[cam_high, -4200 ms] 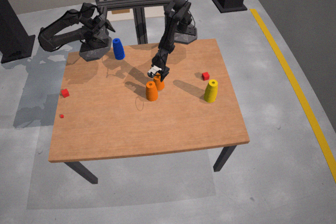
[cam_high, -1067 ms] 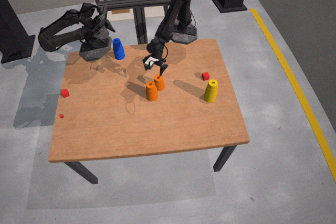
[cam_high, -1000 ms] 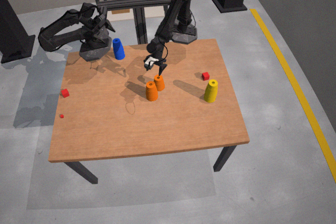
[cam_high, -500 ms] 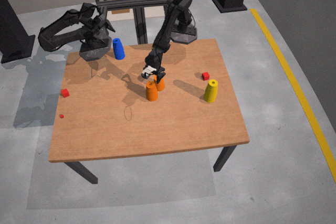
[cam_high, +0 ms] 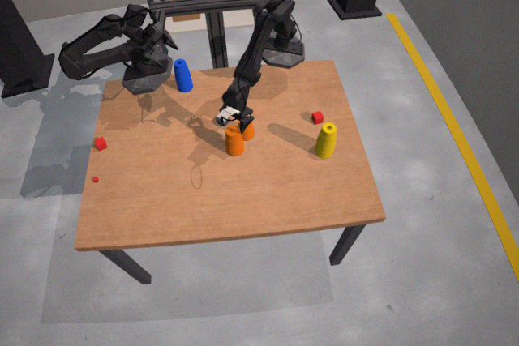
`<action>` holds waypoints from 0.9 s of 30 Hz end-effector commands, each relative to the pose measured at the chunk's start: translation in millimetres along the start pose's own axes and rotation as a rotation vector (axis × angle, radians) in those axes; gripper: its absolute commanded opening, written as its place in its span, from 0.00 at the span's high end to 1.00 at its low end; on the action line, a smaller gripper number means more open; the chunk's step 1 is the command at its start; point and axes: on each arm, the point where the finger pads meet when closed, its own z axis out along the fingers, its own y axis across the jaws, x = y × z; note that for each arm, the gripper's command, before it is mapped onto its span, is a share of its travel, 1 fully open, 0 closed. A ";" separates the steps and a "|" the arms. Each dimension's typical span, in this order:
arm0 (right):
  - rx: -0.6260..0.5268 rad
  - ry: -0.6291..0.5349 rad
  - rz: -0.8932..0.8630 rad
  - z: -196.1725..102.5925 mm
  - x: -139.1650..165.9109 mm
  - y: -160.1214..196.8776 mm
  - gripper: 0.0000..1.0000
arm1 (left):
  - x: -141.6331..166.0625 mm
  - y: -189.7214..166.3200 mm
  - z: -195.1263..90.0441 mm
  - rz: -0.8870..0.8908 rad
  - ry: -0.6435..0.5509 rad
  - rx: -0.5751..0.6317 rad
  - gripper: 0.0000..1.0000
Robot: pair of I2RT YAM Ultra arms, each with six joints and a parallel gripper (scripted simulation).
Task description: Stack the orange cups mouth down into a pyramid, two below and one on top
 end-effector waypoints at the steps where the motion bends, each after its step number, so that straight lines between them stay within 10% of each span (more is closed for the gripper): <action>1: 0.000 -0.011 0.002 -0.1 -1.1 0.0 0.00 | -14.8 0.5 2.3 0.009 -0.036 0.005 0.18; 27: 0.000 -0.011 0.002 -0.1 -1.1 0.0 0.00 | -12.8 0.3 30.5 0.009 -0.028 0.007 0.18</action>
